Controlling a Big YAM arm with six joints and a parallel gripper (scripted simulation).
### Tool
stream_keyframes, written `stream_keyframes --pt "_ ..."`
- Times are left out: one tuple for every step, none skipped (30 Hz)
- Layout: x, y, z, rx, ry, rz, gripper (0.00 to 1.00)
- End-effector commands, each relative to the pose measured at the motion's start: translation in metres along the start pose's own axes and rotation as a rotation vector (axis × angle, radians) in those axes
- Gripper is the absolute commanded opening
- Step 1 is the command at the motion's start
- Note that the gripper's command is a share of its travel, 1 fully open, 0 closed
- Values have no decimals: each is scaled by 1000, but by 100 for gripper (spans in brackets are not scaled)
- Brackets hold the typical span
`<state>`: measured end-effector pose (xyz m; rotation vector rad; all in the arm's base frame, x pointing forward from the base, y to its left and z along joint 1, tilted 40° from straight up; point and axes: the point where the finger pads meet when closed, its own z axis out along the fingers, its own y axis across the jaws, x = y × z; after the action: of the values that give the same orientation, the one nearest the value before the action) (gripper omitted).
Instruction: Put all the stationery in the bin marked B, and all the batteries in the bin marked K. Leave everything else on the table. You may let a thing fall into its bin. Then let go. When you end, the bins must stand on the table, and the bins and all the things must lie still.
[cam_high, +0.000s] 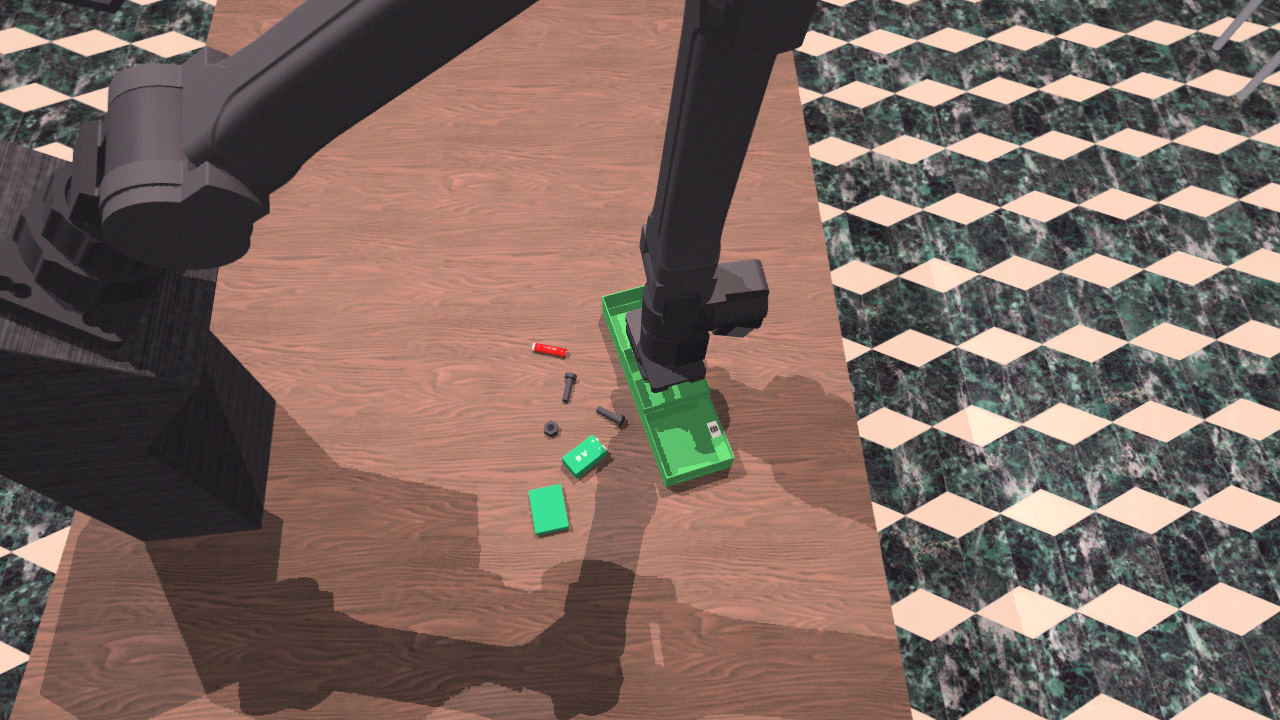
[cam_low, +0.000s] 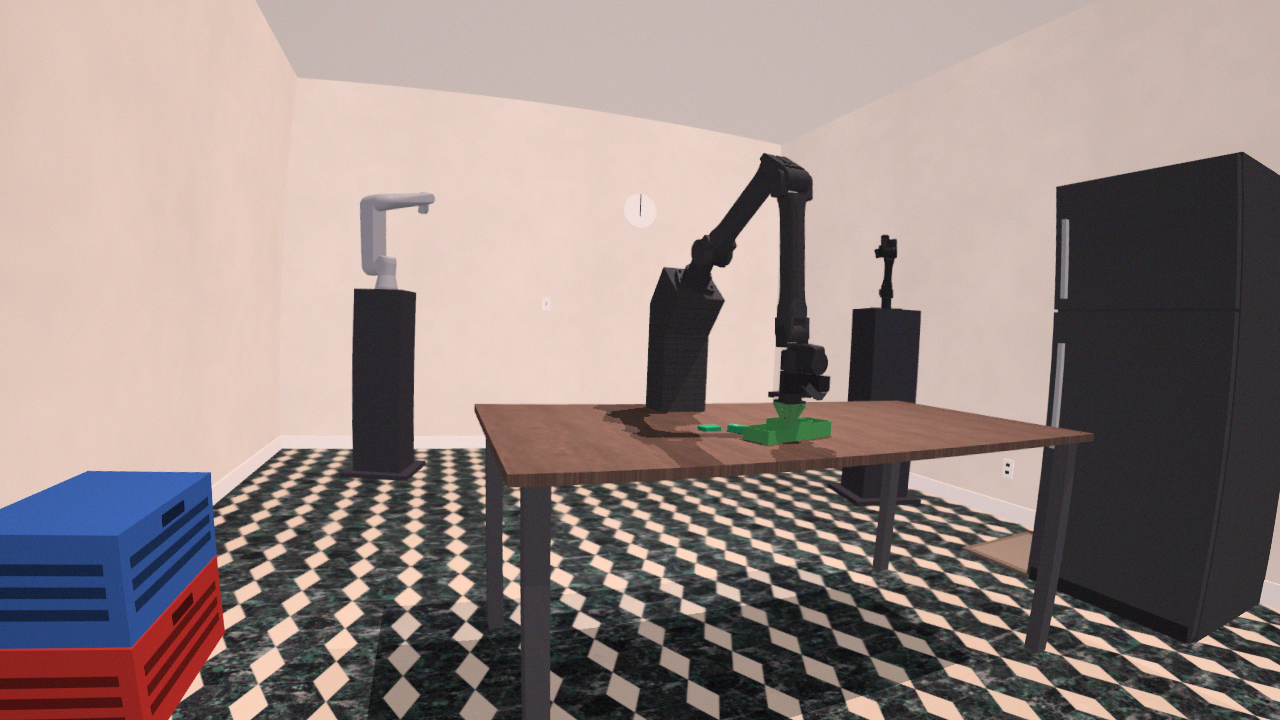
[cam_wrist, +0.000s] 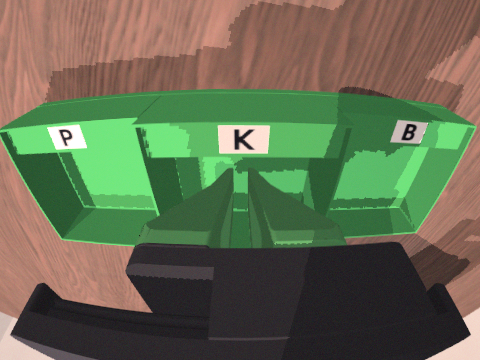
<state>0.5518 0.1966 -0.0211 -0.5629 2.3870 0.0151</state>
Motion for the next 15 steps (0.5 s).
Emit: stream_keyframes --pt "-8 -1 -5 2 -17 2 9" --pt "-8 -1 -5 2 -17 2 9" --pt "-8 -1 -5 2 -17 2 9" --pt "-9 -1 -5 2 -17 2 9" --pt "-9 -1 -5 2 -17 2 9" --pt "-9 -1 -5 2 -17 2 9" --pt "-15 -4 -9 5 -23 11 9" --pt "-15 -5 -9 5 -23 11 9" --pt "-17 -5 -9 6 -28 11 9" --pt "-17 -5 -9 6 -28 11 9" --pt "-17 -5 -9 6 -28 11 9" --pt "-9 -1 -5 2 -17 2 9" --pt "-9 -1 -5 2 -17 2 9" --pt "-9 -1 -5 2 -17 2 9" --pt "-9 -1 -5 2 -17 2 9"
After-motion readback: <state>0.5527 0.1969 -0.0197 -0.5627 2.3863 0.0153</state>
